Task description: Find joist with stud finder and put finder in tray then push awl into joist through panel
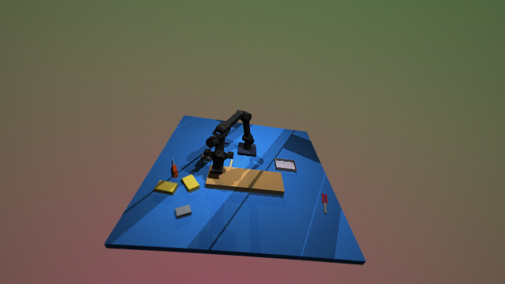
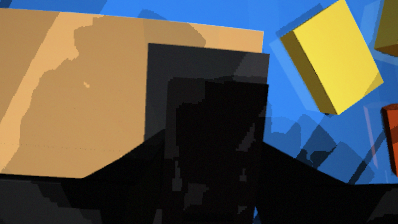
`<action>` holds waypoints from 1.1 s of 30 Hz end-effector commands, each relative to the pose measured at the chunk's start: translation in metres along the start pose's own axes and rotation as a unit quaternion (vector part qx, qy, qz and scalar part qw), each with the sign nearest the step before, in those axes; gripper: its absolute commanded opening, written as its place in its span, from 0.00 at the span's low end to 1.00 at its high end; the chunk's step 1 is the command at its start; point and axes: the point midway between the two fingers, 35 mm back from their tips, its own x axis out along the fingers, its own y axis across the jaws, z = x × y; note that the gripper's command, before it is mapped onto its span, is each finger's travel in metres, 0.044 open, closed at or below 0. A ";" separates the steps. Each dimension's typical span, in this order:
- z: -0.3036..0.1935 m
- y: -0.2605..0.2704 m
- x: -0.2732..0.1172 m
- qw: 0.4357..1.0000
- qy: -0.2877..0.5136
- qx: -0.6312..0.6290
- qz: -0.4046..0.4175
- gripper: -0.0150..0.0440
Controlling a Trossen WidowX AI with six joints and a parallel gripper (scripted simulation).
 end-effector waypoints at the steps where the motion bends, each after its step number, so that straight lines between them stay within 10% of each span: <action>1: 0.000 -0.001 0.004 1.000 -0.001 0.003 -0.002 0.25; 33: -0.013 0.000 0.045 1.000 -0.001 0.003 -0.002 0.25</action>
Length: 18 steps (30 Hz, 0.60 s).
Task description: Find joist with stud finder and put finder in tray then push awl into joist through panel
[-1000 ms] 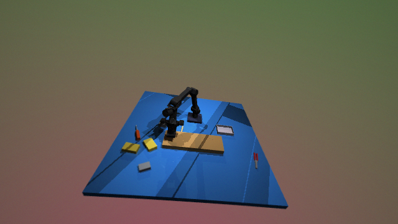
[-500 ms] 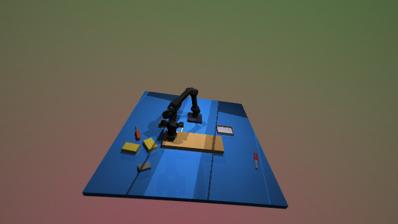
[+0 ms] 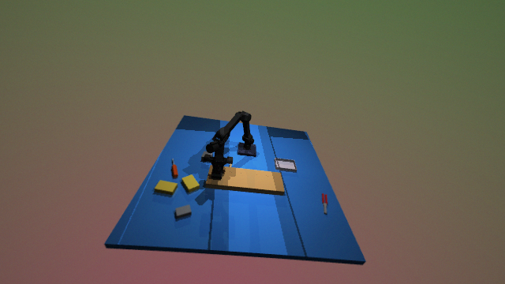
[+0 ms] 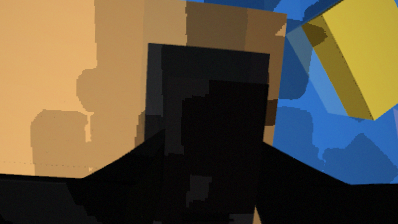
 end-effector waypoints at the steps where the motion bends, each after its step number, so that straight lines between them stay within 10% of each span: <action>1: -0.001 -0.001 0.005 1.000 -0.001 0.003 -0.002 0.25; 18: -0.003 0.032 0.013 1.000 -0.001 0.003 -0.001 0.25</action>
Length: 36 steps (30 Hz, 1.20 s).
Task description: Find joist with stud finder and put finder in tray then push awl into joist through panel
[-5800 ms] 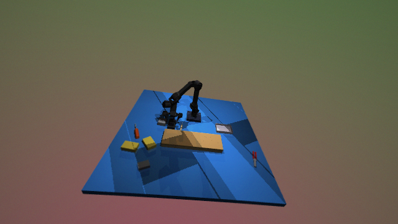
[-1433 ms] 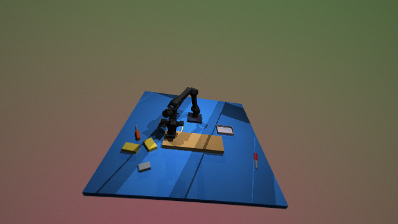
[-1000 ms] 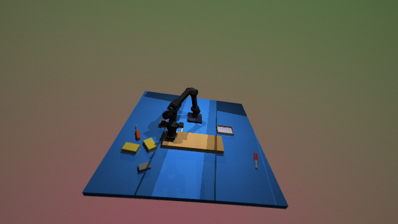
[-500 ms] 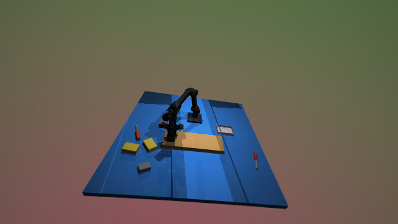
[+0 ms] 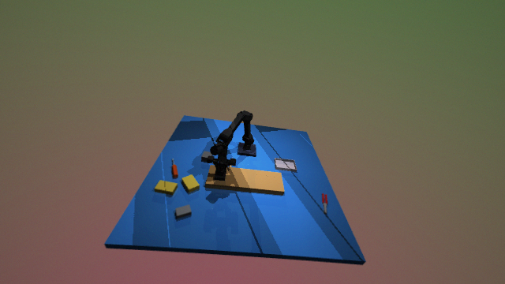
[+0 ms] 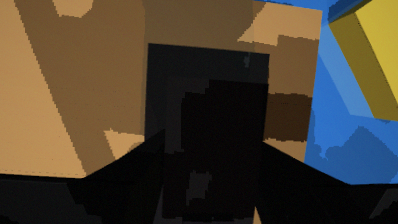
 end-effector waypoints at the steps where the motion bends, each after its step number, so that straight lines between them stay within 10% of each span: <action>1: 0.000 0.014 0.001 1.000 0.000 0.001 0.001 0.25; 36: 0.001 0.147 0.001 1.000 0.000 0.002 0.006 0.25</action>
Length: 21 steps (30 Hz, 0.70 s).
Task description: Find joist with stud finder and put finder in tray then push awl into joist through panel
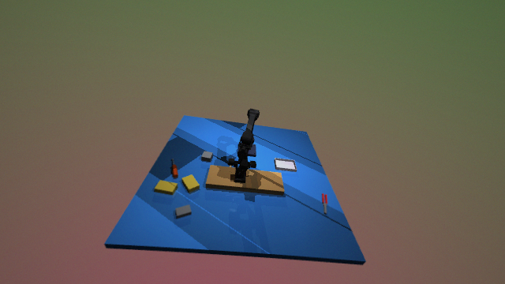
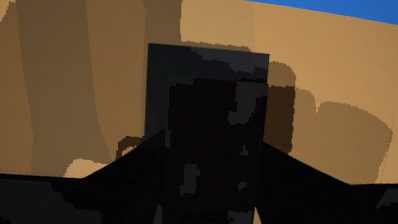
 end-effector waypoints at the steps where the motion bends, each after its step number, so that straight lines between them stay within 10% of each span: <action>1: 0.000 0.013 0.000 1.000 0.000 0.002 0.000 0.25; 21: 0.000 0.089 0.000 1.000 0.000 0.003 0.003 0.25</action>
